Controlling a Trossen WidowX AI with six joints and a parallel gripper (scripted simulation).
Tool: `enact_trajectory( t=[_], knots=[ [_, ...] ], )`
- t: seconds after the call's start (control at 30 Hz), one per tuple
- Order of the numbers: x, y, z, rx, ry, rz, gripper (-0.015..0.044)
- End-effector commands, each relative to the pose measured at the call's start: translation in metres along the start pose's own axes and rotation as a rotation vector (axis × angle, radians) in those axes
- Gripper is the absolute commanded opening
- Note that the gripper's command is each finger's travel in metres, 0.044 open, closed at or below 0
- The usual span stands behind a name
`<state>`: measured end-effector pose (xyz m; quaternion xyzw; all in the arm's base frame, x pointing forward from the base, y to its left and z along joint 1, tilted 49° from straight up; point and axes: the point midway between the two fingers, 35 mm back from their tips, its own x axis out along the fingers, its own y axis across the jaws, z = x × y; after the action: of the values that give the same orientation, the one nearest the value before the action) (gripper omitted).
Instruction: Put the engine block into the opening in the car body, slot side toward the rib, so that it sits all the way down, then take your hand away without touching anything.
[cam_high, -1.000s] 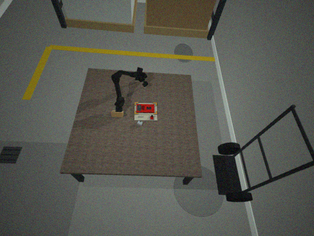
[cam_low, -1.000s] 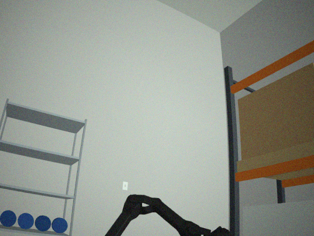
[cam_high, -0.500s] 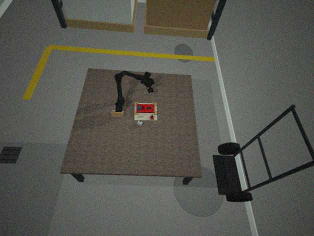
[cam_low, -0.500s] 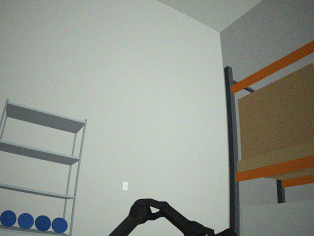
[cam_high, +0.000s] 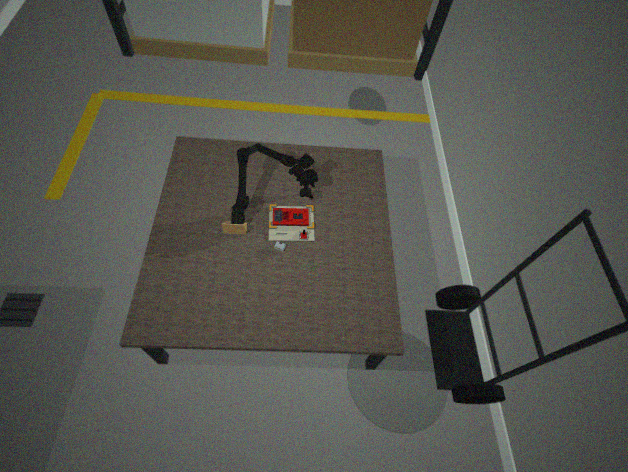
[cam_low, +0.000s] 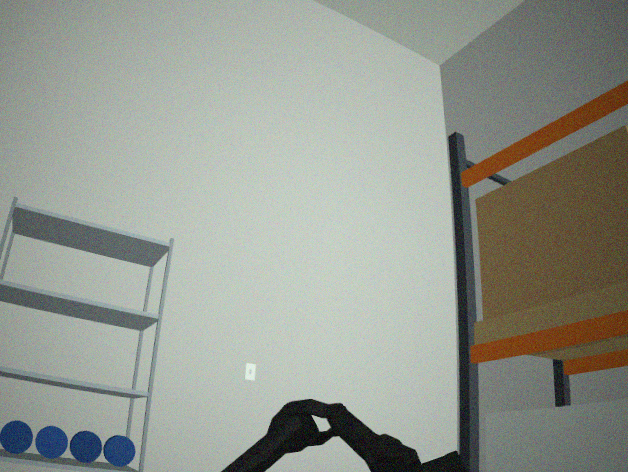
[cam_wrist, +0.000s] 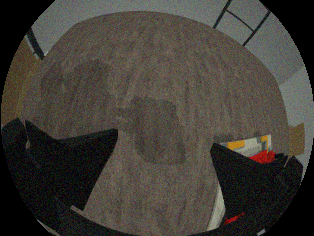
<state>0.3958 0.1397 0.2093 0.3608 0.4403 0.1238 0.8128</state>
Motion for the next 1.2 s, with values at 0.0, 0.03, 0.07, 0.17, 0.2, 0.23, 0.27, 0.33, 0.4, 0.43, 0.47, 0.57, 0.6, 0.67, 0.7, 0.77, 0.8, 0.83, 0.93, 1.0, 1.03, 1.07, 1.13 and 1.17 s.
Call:
enact_trajectory(
  t=[0.0,0.03,0.07,0.17,0.2,0.23,0.27,0.33,0.4,0.43,0.47,0.57,0.6,0.67,0.7,0.77,0.8,0.83,0.93,1.0,1.03,1.07,1.13,1.17],
  knots=[
    [0.005,-0.033,0.007,0.096,0.021,-0.069,0.044],
    [0.005,-0.043,0.009,0.124,0.025,-0.088,0.044],
    [0.006,-0.052,0.011,0.152,0.028,-0.106,0.044],
    [0.005,-0.08,0.017,0.239,0.039,-0.159,0.044],
    [0.005,-0.089,0.018,0.265,0.045,-0.177,0.044],
    [0.005,-0.098,0.019,0.292,0.05,-0.193,0.044],
    [0.004,-0.107,0.02,0.318,0.055,-0.21,0.044],
    [0.003,-0.125,0.022,0.372,0.066,-0.241,0.044],
    [0.001,-0.143,0.023,0.427,0.078,-0.271,0.044],
    [0.0,-0.151,0.023,0.455,0.083,-0.285,0.044],
    [-0.002,-0.16,0.023,0.483,0.089,-0.299,0.044],
    [-0.006,-0.184,0.022,0.563,0.108,-0.338,0.044],
    [-0.007,-0.192,0.021,0.589,0.115,-0.35,0.044],
    [-0.01,-0.207,0.019,0.643,0.128,-0.373,0.044],
    [-0.012,-0.215,0.018,0.669,0.135,-0.384,0.044],
    [-0.016,-0.229,0.016,0.724,0.149,-0.404,0.044],
    [-0.018,-0.237,0.015,0.751,0.156,-0.414,0.044],
    [-0.02,-0.244,0.013,0.779,0.163,-0.423,0.044],
    [-0.027,-0.265,0.007,0.873,0.188,-0.451,0.044],
    [-0.032,-0.279,0.002,0.937,0.205,-0.467,0.044],
    [-0.034,-0.285,0.0,0.969,0.213,-0.475,0.044],
    [-0.037,-0.292,-0.003,1.001,0.222,-0.482,0.044],
    [-0.042,-0.304,-0.008,1.066,0.24,-0.494,0.044],
    [-0.045,-0.31,-0.011,1.098,0.249,-0.499,0.044]
  ],
)
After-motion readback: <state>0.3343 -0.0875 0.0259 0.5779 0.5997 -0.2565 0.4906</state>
